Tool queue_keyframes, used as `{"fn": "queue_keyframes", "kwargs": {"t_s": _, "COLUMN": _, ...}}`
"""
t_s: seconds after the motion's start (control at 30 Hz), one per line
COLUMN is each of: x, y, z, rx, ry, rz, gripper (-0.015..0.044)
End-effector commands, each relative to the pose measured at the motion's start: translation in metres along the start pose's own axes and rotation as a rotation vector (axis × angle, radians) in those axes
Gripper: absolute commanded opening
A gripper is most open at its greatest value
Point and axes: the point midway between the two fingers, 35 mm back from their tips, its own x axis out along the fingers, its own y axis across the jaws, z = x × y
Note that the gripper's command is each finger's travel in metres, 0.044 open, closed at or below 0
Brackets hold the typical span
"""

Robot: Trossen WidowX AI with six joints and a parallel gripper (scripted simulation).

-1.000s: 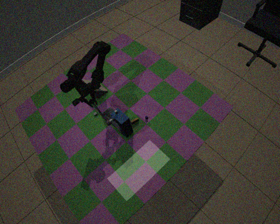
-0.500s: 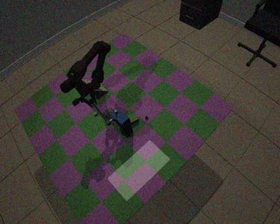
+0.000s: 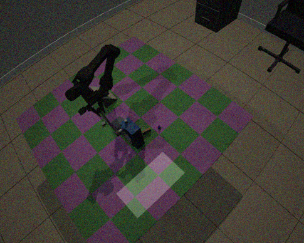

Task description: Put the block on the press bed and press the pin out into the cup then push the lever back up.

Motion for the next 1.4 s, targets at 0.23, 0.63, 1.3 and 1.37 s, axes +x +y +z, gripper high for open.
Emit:
{"fn": "queue_keyframes", "kwargs": {"t_s": 0.23, "x": 0.002, "y": 0.000, "z": -0.014, "rx": 0.020, "ry": 0.025, "rz": -0.004, "gripper": 0.0000}}
{"fn": "queue_keyframes", "kwargs": {"t_s": 0.63, "x": 0.003, "y": 0.000, "z": -0.020, "rx": 0.020, "ry": 0.026, "rz": -0.004, "gripper": 0.0000}}
{"fn": "queue_keyframes", "kwargs": {"t_s": 1.3, "x": 0.006, "y": 0.000, "z": -0.029, "rx": 0.020, "ry": 0.026, "rz": -0.004, "gripper": 0.0000}}
{"fn": "queue_keyframes", "kwargs": {"t_s": 1.37, "x": 0.006, "y": 0.000, "z": -0.030, "rx": 0.020, "ry": 0.026, "rz": -0.004, "gripper": 0.0000}}
